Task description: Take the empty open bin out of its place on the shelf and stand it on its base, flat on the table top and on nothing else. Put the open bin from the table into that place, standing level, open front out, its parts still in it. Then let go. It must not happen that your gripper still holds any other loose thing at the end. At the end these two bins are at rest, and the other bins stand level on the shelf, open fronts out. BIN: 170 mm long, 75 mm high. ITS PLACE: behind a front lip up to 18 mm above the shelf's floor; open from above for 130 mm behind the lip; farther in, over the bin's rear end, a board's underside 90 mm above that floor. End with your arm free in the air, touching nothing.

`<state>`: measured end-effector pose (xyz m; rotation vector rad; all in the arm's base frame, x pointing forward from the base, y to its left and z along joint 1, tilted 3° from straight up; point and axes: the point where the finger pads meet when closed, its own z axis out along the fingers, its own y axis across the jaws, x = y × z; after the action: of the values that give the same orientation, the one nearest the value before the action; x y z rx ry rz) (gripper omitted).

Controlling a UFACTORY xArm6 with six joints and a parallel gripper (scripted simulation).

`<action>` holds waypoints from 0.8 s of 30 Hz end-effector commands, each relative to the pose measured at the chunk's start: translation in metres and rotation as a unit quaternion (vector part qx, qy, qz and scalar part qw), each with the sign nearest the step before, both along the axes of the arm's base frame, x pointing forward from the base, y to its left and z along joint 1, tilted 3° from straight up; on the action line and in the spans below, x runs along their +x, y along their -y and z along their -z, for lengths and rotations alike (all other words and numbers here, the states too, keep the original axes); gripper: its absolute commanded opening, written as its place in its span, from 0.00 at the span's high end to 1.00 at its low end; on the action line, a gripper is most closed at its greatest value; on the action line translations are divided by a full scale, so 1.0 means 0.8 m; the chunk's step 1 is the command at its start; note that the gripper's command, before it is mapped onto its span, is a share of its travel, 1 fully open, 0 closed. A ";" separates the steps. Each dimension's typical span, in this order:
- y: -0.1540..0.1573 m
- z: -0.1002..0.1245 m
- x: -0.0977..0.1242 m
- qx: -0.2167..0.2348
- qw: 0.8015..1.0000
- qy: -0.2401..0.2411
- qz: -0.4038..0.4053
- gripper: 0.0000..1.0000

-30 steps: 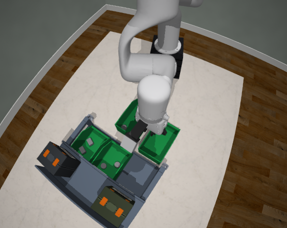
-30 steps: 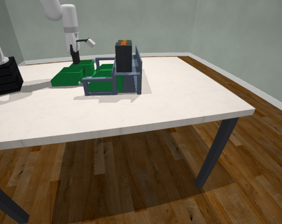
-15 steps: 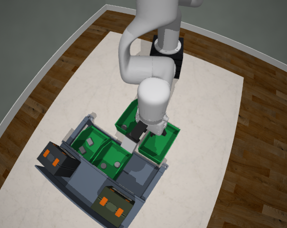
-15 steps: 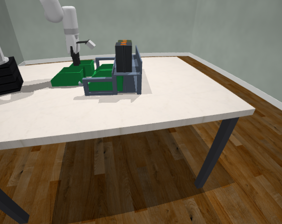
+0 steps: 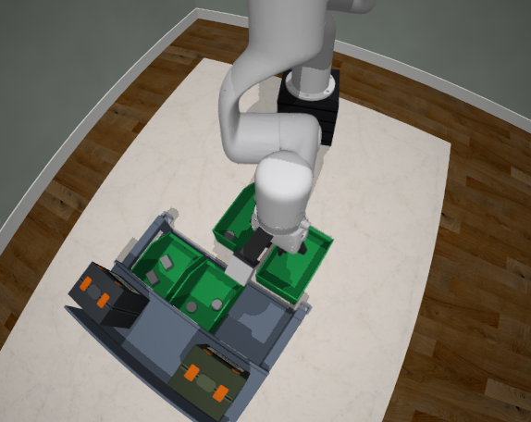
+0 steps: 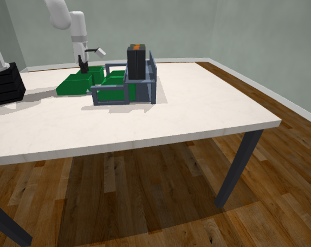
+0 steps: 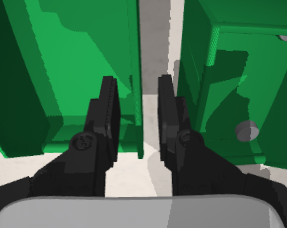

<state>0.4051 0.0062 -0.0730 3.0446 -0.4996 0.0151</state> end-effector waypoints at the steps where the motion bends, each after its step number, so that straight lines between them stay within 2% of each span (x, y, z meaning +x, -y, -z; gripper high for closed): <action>1: 0.000 0.006 0.002 0.000 1.000 0.002 0.000 0.74; 24: 0.001 0.017 0.002 0.000 1.000 0.002 0.000 0.74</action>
<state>0.4054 0.0053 -0.0877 3.0442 -0.4996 0.0161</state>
